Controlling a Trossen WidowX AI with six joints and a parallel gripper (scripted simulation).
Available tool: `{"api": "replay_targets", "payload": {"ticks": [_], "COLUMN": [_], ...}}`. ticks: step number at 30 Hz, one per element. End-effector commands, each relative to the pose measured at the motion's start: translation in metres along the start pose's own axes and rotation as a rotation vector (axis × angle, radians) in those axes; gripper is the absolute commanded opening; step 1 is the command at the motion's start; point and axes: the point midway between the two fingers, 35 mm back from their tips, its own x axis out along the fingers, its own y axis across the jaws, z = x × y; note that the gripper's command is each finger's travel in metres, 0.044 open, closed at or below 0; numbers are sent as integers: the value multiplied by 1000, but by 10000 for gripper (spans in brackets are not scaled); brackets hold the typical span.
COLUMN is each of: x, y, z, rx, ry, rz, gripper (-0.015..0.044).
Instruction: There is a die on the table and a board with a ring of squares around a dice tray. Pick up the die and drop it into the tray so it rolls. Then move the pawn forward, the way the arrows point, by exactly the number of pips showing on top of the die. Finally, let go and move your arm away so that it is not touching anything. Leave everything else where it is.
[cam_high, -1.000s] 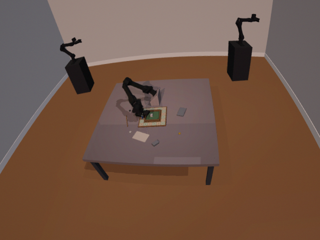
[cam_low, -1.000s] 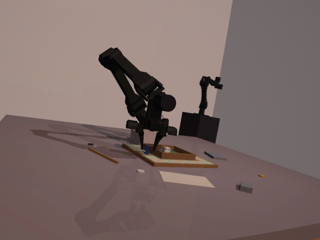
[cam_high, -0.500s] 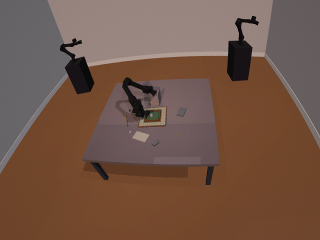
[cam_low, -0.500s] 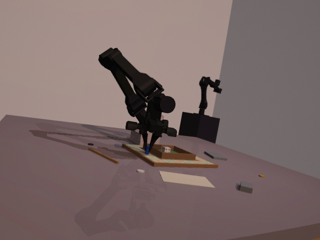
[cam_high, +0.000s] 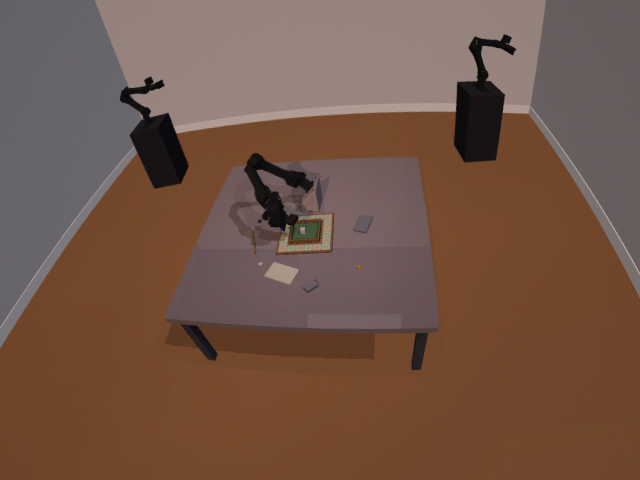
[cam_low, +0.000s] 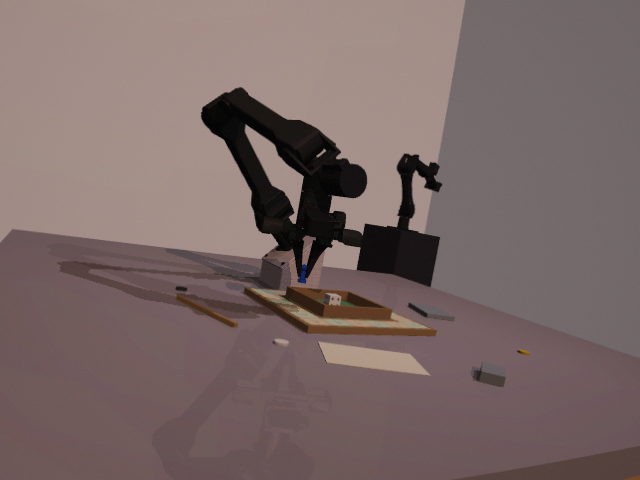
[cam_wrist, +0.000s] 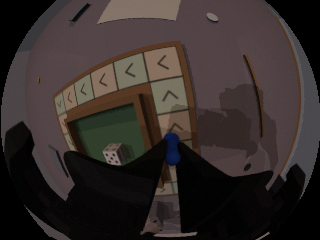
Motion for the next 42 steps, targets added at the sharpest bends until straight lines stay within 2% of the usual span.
{"api": "replay_targets", "payload": {"ticks": [1,8,14,42], "x": [-28,-71,-74,-12], "y": [2,-1,0,128], "z": [0,-4,-4,30], "rx": [2,2,2,5], "ry": [3,2,2,0], "rz": [5,-2,-3,1], "gripper": [0,0,0,0]}}
